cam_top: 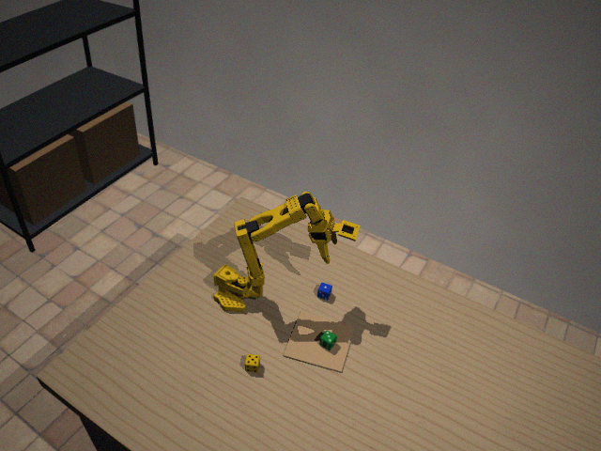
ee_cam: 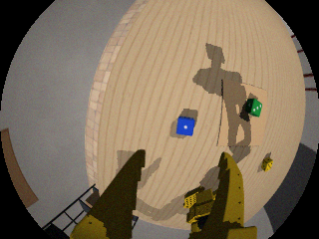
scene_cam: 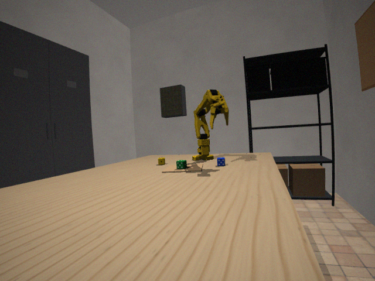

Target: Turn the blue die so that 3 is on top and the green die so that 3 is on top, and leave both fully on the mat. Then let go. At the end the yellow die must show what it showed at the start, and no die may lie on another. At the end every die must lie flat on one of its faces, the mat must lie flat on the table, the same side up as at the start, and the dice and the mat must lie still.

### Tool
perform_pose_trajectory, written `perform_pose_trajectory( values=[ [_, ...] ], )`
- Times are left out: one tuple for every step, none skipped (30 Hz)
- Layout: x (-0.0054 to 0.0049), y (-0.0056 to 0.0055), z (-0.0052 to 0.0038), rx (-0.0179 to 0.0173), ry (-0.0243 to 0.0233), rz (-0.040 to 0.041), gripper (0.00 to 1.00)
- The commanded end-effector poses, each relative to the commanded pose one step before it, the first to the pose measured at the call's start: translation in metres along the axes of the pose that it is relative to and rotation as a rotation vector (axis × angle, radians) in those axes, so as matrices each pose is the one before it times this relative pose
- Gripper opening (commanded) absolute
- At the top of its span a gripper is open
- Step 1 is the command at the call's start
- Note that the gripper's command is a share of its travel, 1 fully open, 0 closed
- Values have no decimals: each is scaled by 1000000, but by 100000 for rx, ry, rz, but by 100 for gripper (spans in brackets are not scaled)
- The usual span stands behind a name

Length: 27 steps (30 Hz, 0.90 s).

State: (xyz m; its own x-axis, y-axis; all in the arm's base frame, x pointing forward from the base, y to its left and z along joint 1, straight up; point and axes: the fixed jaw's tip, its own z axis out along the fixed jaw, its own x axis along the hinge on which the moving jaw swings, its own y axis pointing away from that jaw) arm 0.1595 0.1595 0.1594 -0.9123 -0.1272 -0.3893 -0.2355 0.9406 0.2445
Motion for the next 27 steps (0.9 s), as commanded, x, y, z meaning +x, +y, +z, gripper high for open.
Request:
perform_pose_trajectory(
  values=[
    [-1221, 2788, 705, -946, -686, -22, 35],
    [863, -552, 3395, 945, 1480, 1, 35],
    [1019, -653, 3978, 1109, 1734, 2, 35],
    [1159, -742, 4518, 1263, 1973, -1, 35],
    [1291, -824, 4995, 1391, 2177, 0, 35],
    [1393, -892, 5382, 1504, 2353, 0, 35],
    [1478, -942, 5693, 1592, 2485, 1, 35],
    [1535, -985, 5908, 1649, 2580, 1, 35],
    [1564, -998, 6008, 1677, 2624, -2, 35],
    [0, 0, 0, 0, 0, 0, 35],
    [0, 0, 0, 0, 0, 0, 35],
    [1569, -1001, 6006, 1679, 2626, 0, 35],
    [1534, -981, 5906, 1648, 2580, 0, 35],
    [1478, -951, 5689, 1591, 2486, 0, 35],
    [1398, -888, 5389, 1503, 2351, 0, 35],
    [1289, -827, 4995, 1393, 2181, 2, 35],
    [1157, -741, 4514, 1262, 1971, -1, 35],
    [1019, -648, 3982, 1108, 1735, -1, 35],
    [863, -554, 3395, 948, 1480, 2, 35],
    [700, -450, 2785, 775, 1213, -2, 35],
    [550, -348, 2170, 606, 946, 1, 35],
    [394, -255, 1574, 436, 685, 1, 35],
    [254, -164, 1029, 289, 449, 1, 35],
    [141, -86, 572, 157, 248, -3, 35],
    [57, -38, 227, 63, 97, 0, 35],
    [6, -2, 32, 9, 13, 0, 35],
    [0, 0, 0, 0, 0, 0, 35]
  ],
)
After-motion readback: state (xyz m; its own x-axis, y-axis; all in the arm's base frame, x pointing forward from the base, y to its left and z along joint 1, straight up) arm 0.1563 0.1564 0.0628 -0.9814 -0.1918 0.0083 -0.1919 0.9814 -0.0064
